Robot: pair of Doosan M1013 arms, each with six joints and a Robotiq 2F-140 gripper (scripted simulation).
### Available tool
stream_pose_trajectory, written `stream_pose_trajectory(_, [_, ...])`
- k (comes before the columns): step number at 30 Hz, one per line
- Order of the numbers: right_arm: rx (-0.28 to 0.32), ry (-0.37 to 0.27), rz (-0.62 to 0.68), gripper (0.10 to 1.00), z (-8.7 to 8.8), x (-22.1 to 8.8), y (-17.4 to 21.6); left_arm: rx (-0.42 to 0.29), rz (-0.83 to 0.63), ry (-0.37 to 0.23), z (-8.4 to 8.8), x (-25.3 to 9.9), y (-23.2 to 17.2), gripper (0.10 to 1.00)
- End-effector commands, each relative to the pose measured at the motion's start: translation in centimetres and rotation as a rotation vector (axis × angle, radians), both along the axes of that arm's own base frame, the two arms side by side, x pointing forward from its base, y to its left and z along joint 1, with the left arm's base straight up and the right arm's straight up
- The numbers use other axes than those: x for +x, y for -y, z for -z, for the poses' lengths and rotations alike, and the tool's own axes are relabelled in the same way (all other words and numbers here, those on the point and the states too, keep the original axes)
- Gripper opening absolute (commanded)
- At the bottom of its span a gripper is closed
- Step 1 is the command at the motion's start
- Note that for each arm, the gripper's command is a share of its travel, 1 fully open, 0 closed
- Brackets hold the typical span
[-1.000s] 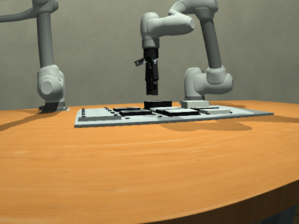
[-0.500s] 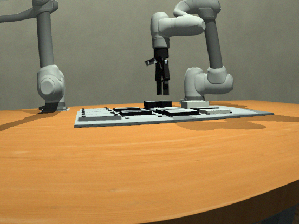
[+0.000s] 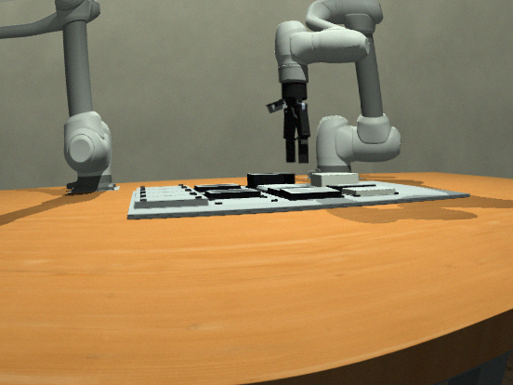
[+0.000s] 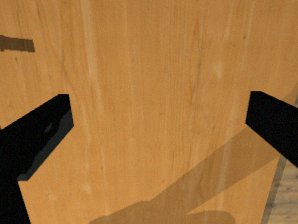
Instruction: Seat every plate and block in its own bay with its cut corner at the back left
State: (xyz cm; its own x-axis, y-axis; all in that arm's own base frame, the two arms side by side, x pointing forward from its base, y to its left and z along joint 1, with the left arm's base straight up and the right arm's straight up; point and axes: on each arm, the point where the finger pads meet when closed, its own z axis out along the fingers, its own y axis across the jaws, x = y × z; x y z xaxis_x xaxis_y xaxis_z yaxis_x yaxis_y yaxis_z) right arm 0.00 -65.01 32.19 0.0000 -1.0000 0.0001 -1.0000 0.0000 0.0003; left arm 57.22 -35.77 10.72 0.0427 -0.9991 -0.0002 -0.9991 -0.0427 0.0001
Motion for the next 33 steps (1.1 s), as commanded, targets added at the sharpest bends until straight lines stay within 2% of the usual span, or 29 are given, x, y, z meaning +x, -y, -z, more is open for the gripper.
stream_pose_trajectory(1, [-0.001,0.000,0.000,1.000,-0.1,0.0,0.0,-0.001,0.000,0.002,-0.1,0.5,-1.4,0.698])
stream_pose_trajectory(26, [-0.001,0.000,0.000,1.000,-0.1,0.0,0.0,-0.001,0.000,0.002,-0.1,3.0,-10.3,0.698])
stream_pose_trajectory(33, [-0.001,0.000,0.000,1.000,-0.1,0.0,0.0,-0.001,0.000,0.002,-0.1,3.1,-10.8,0.698])
